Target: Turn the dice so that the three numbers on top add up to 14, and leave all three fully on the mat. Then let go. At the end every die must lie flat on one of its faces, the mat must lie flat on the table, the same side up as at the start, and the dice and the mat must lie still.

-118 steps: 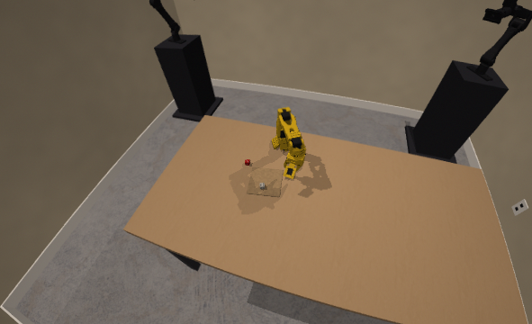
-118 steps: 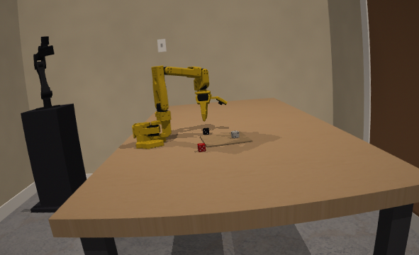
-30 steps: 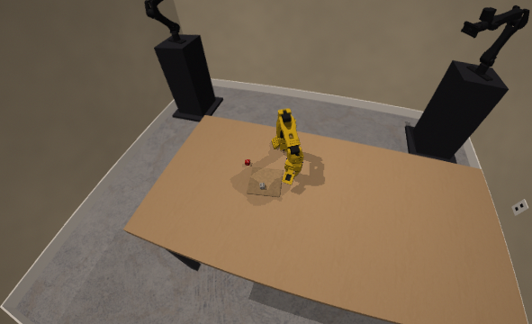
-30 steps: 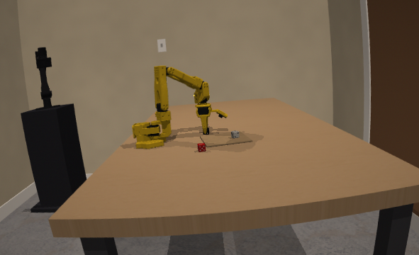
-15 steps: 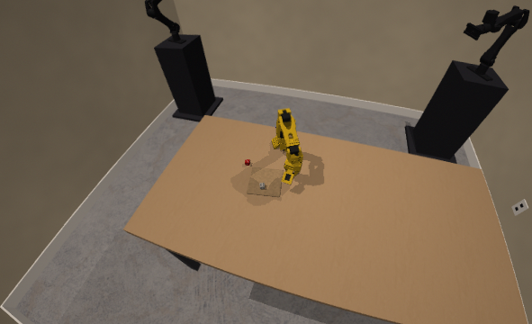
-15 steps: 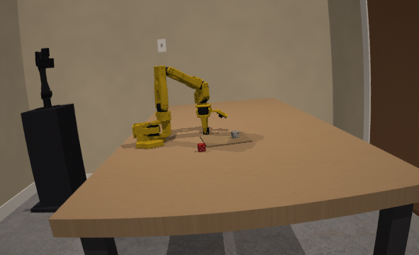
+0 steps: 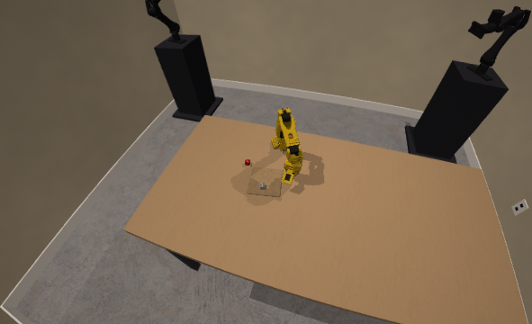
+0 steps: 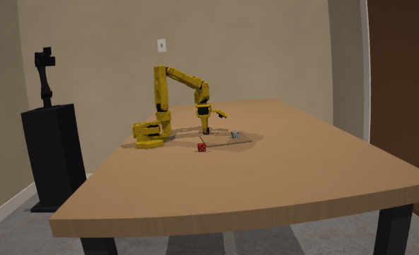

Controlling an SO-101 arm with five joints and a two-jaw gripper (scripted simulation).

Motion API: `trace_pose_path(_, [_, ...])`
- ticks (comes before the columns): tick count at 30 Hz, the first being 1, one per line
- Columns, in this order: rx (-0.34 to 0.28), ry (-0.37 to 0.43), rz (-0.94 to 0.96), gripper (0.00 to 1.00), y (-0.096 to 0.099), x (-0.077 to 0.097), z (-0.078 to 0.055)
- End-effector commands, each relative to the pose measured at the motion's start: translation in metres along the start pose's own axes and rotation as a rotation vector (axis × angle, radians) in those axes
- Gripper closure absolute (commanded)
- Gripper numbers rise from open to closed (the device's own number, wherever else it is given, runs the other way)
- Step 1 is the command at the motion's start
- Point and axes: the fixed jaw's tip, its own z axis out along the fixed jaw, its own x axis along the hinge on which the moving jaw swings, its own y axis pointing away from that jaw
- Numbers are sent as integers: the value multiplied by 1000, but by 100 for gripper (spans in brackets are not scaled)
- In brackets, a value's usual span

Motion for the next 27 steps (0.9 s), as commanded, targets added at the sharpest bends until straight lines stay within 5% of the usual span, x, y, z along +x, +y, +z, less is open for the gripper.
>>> trace_pose_path(1, [-32,-43,1,100,2,-6,-8])
trace_pose_path(10, [-32,-43,1,100,3,-6,-12])
trace_pose_path(27, [-32,-43,1,100,4,-5,-52])
